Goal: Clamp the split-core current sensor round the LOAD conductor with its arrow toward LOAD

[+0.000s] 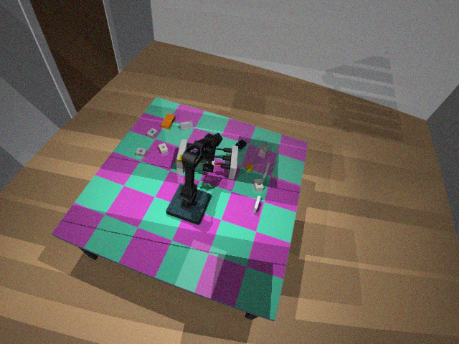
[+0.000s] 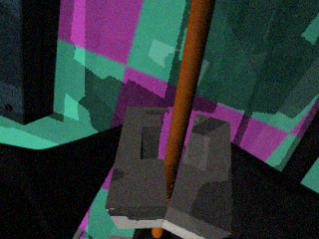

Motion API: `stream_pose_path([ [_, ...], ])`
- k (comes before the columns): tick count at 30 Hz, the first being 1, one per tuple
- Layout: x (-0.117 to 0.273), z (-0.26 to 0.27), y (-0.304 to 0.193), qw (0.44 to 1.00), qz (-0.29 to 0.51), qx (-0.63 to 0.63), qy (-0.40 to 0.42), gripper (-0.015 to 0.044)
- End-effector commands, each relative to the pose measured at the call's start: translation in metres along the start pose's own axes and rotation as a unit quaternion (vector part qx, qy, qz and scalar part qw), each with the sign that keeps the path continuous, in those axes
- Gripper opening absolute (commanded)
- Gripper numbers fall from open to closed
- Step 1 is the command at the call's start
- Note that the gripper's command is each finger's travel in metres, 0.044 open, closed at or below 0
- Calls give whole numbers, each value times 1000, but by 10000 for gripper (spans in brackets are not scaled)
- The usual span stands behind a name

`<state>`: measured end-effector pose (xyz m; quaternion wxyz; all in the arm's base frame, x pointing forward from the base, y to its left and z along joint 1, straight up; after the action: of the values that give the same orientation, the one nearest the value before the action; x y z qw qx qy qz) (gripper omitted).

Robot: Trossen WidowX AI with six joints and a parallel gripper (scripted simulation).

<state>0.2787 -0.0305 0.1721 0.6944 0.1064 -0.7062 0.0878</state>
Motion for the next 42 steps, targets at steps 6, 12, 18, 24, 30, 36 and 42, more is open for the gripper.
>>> stream_pose_path([
  [6,0,0,0,1000,1,0,-1,0],
  [12,0,0,0,1000,1,0,-1,0],
  [18,0,0,0,1000,0,0,0,105],
  [24,0,0,0,1000,0,0,0,263],
  [30,1,-1,0,1000,0,-1,4,420],
  [36,21,-21,-4,995,12,-9,103,440],
  [42,18,-20,-4,994,13,-9,104,440],
])
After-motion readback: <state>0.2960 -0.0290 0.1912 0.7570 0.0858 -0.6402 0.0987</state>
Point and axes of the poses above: the point midway between the two fingers, 35 mm back from their tips, its own x axis back along the fingers, its own z axis across the jaws, y = z × x, the point moved 10 cm from there along x, back along the fingers, and after that the axes turned 1 degree about x, right-handed, at the moved point
